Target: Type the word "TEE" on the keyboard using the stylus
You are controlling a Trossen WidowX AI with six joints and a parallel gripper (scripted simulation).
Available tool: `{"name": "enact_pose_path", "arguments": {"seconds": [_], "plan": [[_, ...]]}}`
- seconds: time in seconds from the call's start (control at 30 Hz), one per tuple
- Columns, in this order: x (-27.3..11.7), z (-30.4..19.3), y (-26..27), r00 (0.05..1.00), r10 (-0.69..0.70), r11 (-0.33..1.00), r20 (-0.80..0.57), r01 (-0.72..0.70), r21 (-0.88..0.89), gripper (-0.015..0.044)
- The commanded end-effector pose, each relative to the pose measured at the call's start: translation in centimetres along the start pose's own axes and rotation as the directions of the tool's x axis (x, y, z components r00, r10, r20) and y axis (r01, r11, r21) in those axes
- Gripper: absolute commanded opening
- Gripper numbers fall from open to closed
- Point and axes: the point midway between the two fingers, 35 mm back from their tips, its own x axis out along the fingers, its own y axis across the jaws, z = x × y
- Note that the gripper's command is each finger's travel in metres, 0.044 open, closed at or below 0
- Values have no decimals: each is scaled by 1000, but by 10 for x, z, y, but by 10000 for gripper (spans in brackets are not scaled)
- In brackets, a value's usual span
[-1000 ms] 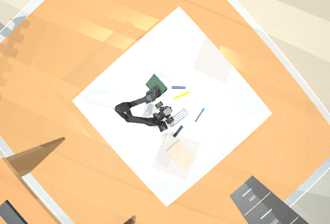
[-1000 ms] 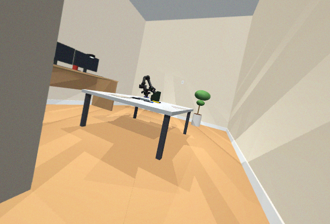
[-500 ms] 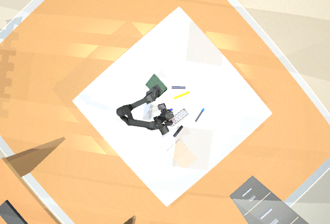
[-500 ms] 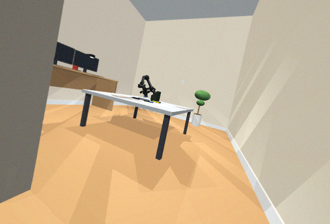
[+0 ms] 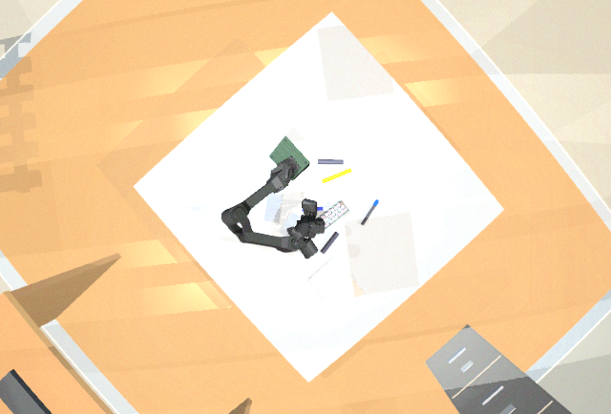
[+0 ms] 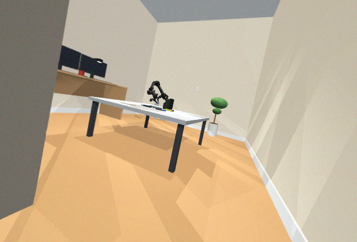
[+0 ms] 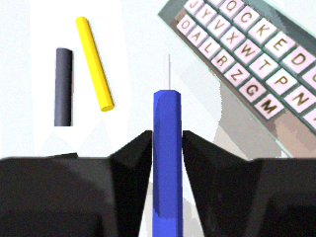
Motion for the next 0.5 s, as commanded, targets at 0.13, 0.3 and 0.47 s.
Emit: {"name": "enact_pose_path", "arguments": {"seconds": [0.13,0.3,0.47], "plan": [[-7,12,-7,998,66,963,-4,-62,263,0],[-11,19,-11,994,105,902,-9,-92,422,0],[-15,26,-15,989,145,815,-14,-112,569,0]]}}
